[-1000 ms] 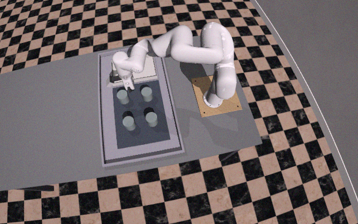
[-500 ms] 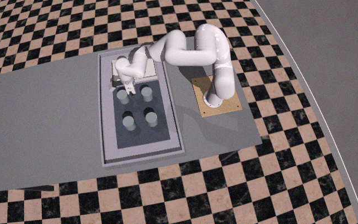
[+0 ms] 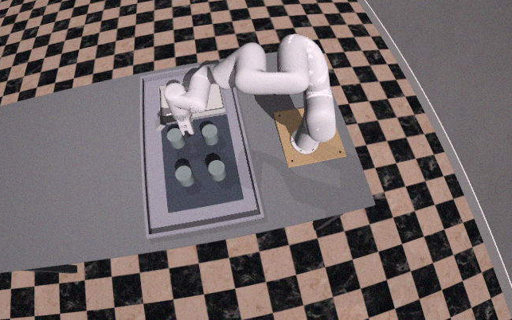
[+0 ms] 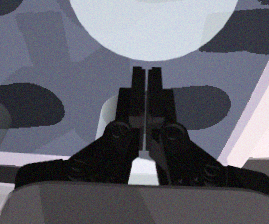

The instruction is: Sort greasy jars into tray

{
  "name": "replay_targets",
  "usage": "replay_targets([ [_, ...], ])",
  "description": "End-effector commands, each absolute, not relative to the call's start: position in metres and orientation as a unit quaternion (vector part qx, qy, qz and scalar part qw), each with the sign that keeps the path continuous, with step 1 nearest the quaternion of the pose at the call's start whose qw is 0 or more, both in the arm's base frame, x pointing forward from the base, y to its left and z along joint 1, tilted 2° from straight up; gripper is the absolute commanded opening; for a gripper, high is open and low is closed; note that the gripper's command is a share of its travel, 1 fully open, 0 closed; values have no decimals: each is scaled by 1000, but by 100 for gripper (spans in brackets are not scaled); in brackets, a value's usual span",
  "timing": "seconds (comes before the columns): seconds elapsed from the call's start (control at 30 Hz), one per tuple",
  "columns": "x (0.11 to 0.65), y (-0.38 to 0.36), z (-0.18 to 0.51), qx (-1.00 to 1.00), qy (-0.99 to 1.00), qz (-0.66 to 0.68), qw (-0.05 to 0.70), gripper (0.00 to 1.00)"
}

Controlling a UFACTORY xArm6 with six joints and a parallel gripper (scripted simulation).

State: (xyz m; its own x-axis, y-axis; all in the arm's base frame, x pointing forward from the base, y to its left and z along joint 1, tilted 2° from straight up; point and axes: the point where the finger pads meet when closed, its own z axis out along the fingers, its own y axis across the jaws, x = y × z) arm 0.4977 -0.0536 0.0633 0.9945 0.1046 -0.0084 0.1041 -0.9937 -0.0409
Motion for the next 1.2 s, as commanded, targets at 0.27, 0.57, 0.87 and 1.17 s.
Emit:
replay_targets([
  [0.27, 501, -54, 65, -998, -52, 3, 20, 0],
  [0.57, 502, -54, 65, -998, -52, 3, 20, 0],
  [0.87, 503, -53, 65, -998, -52, 3, 20, 0],
  [1.17, 504, -53, 65, -998, -52, 3, 20, 0],
])
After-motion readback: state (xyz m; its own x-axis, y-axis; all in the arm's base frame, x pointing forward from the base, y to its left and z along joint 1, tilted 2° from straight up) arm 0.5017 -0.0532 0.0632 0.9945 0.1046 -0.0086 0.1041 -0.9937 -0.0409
